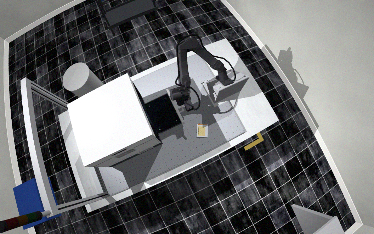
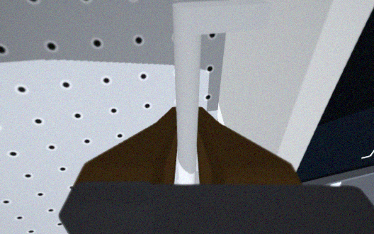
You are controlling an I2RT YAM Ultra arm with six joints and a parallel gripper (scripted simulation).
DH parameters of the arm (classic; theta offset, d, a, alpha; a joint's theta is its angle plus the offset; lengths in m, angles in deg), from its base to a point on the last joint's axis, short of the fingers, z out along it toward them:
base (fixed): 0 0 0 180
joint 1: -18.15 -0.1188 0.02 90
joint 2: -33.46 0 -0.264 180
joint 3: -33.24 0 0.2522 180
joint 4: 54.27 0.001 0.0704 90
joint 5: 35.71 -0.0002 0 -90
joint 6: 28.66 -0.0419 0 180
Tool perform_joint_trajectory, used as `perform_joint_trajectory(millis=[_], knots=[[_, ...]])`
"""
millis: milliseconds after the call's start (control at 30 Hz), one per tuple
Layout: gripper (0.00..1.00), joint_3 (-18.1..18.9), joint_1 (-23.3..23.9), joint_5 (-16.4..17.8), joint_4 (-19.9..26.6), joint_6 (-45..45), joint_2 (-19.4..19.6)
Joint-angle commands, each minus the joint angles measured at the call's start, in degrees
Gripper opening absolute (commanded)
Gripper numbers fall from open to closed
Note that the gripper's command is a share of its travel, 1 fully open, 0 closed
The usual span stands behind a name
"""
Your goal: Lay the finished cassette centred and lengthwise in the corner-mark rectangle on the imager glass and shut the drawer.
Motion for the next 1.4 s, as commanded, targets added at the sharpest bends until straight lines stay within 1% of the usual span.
perform_joint_trajectory(millis=[0, 733, 900, 1367], knots=[[0.0, -0.73, -1.09, 0.41, 1.72, -0.98, -1.08], [0.0, -0.73, -1.09, 0.41, 1.72, -0.98, -1.08], [0.0, -2.57, -1.18, 0.27, 0.99, -1.11, -2.04], [0.0, -2.63, -1.17, 0.27, 0.89, -1.05, -2.08]])
